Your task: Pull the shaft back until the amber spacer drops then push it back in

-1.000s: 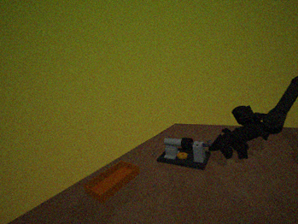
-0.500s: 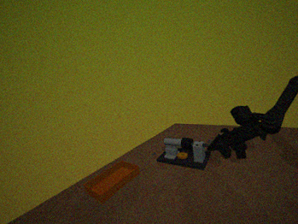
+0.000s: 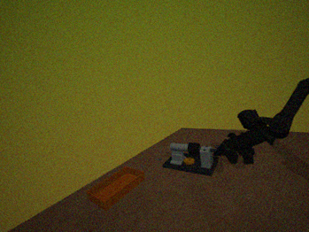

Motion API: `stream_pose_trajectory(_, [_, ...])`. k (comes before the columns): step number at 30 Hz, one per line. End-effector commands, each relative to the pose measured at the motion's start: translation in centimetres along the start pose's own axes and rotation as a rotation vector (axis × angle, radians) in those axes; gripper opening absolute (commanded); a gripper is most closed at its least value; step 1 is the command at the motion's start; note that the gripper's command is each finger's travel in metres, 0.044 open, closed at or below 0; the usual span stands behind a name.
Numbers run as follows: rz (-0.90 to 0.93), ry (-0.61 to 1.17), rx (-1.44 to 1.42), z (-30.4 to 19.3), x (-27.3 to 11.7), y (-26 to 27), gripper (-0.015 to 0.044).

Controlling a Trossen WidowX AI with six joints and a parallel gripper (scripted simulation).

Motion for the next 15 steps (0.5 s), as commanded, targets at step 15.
stream_pose_trajectory(15, [-0.001, 0.005, 0.003, -0.47, 0.63, 0.14, 0.0])
Point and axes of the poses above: the point midway between the two fingers, 35 mm back from their tips, its own x axis out along the fingers, its own y axis across the jaws, z = x × y, the point moved 2 cm from there along -x, back along the fingers, and after that the axes turned 13 degrees about -x, right-handed, at the moved point
